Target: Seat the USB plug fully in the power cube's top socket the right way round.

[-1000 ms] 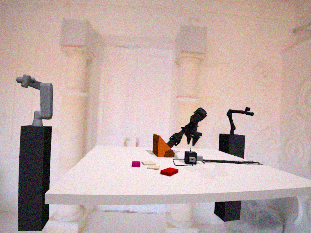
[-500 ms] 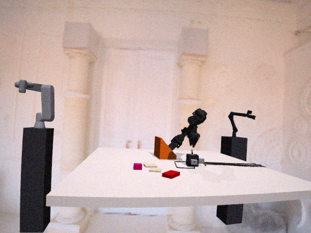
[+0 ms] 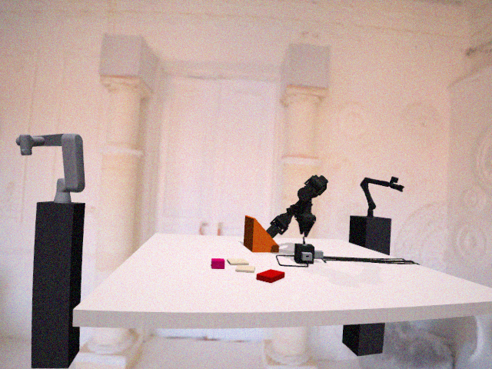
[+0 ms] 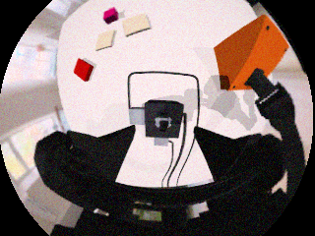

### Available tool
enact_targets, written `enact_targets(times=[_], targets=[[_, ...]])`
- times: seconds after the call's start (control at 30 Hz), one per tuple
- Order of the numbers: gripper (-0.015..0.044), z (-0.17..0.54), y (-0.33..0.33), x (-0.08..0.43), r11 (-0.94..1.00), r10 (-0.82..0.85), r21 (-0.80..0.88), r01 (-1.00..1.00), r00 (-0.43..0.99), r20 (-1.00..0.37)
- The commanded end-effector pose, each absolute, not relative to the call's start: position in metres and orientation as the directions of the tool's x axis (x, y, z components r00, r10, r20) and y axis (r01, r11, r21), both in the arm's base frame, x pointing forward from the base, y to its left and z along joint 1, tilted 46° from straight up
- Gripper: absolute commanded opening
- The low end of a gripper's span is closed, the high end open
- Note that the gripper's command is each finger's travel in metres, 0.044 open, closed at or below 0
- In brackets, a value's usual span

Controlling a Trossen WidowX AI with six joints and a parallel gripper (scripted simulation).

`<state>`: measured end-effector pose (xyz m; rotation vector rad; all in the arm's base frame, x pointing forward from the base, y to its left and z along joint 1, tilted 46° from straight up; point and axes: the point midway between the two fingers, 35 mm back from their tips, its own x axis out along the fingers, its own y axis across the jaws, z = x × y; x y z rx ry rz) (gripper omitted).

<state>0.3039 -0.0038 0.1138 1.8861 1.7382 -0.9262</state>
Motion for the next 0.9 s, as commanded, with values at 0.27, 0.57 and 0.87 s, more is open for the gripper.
enact_targets(times=[0.27,0.57,0.87], targets=[[0.044,0.1069,0.0045,0.3032,-0.141,0.712,-0.138,0.98,0.003,-0.703],[0.023,0.1074,0.0029,0.3038,-0.137,0.708,-0.136,0.981,0.001,-0.706],[0.0013,0.1074,0.0029,0.3038,-0.137,0.708,-0.136,0.981,0.001,-0.706]])
